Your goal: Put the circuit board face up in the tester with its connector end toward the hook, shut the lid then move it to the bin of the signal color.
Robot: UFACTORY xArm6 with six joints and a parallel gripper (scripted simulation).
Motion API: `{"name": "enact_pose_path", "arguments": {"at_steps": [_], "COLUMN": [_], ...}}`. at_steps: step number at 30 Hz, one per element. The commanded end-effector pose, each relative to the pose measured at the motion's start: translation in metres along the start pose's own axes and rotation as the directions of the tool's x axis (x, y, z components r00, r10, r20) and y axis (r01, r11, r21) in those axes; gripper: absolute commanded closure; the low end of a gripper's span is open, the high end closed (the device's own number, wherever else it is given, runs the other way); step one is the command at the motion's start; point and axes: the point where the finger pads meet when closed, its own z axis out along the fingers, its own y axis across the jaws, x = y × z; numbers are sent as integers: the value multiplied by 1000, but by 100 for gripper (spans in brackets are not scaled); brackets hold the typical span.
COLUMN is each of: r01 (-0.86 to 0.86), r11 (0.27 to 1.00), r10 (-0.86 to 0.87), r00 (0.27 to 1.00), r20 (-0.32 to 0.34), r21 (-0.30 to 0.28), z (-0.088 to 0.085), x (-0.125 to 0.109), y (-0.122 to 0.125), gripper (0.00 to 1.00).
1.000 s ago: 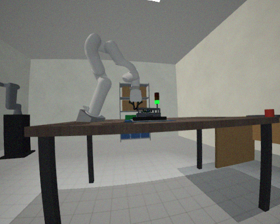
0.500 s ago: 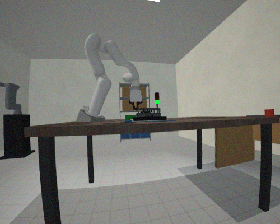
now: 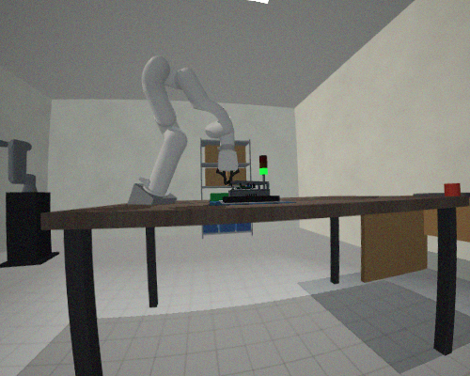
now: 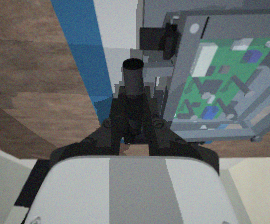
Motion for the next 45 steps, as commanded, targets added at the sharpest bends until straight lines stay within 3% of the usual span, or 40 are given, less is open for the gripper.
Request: {"name": "enact_pose_path", "arguments": {"at_steps": [1, 23, 45], "r01": [-1, -1, -1], "r11": [1000, 1000, 1000], "r10": [1, 1, 1], "r00": [1000, 1000, 1000], "r20": [-1, -1, -1], "r21": [-2, -3, -3], "z": [-1, -7, -34], "x": [0, 0, 0], "y": [1, 2, 6], "gripper": [100, 100, 100]}}
